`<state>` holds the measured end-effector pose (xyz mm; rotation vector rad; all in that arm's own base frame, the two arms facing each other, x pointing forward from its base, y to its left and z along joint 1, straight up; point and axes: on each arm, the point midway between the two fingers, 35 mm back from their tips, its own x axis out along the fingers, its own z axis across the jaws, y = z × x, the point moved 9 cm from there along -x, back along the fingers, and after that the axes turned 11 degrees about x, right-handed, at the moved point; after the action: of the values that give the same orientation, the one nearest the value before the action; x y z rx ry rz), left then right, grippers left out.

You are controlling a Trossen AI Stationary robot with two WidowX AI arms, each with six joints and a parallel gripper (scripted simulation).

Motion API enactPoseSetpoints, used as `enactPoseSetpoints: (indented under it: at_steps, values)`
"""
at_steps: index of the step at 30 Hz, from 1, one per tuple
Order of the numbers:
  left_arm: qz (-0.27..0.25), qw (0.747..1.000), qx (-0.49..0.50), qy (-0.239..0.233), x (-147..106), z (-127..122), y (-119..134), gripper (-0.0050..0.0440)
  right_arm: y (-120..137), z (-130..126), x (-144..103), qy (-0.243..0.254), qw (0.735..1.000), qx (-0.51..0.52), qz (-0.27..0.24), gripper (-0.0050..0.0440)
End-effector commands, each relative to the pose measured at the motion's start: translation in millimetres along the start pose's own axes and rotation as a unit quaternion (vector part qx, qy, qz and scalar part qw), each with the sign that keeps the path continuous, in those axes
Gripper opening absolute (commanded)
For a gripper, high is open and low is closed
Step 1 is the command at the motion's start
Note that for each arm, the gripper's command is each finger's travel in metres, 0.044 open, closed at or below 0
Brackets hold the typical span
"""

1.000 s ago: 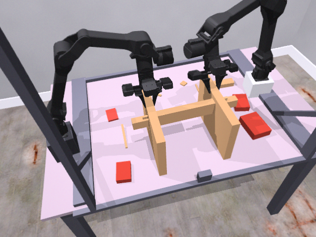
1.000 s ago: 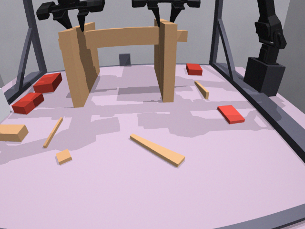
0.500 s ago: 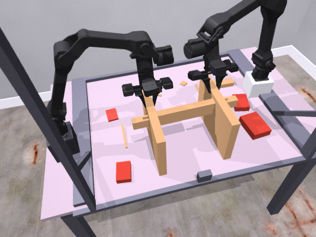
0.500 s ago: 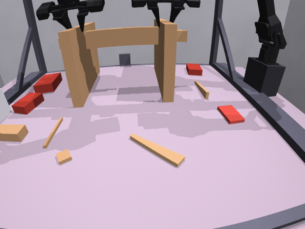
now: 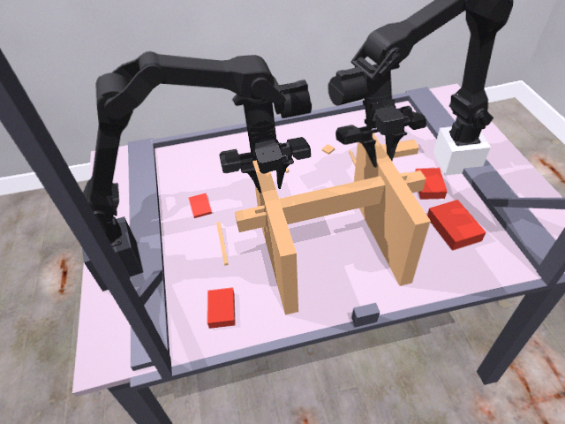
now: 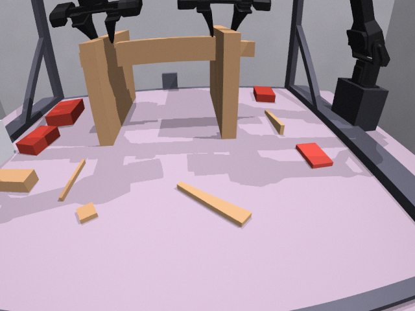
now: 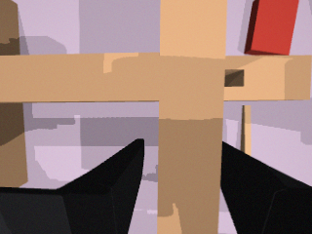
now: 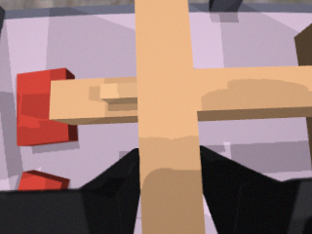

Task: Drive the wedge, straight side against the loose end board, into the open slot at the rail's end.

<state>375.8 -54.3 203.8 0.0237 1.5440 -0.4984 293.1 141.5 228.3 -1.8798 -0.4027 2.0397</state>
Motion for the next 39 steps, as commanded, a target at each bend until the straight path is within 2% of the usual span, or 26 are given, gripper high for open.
enactPoseSetpoints:
  at_steps: [1,15,19,21,23,24,27,30,37,39]
  values:
    - [0.006,1.000,0.005,-0.022,-10,3,-2,0.0205,0,-2,-3,0.011,1.000,-0.003,-0.003,-0.0050]
    - [0.006,1.000,0.005,-0.022,-10,3,-1,0.0205,0,-2,-3,0.011,1.000,-0.003,-0.003,-0.0050]
    - [0.008,0.999,0.008,-0.032,-27,1,-7,0.0205,0,-2,-3,0.011,1.000,-0.003,-0.003,-0.0050]
    - [0.009,0.999,0.008,-0.032,-30,1,-8,0.0205,0,-2,-3,0.011,1.000,-0.003,-0.003,-0.0050]
    - [0.007,1.000,0.007,-0.028,-22,3,-5,0.0205,0,-2,-3,0.011,1.000,-0.003,-0.003,-0.0050]
    - [0.007,1.000,0.006,-0.024,-34,4,-9,0.0205,0,-2,-3,0.011,1.000,-0.003,-0.003,-0.0050]
    - [0.006,1.000,0.006,-0.024,-28,3,-7,0.0205,0,-2,-3,0.011,1.000,-0.003,-0.003,-0.0050]
    - [0.005,1.000,0.005,-0.022,-48,5,-13,0.0205,0,-2,-3,0.011,1.000,-0.003,-0.003,-0.0050]
    - [0.004,1.000,0.004,-0.019,-69,4,-20,0.0205,0,-2,-3,0.011,1.000,-0.003,-0.003,-0.0050]
    - [0.007,0.999,0.008,-0.031,-77,10,-21,0.0205,0,-2,-3,0.011,1.000,-0.003,-0.003,-0.0050]
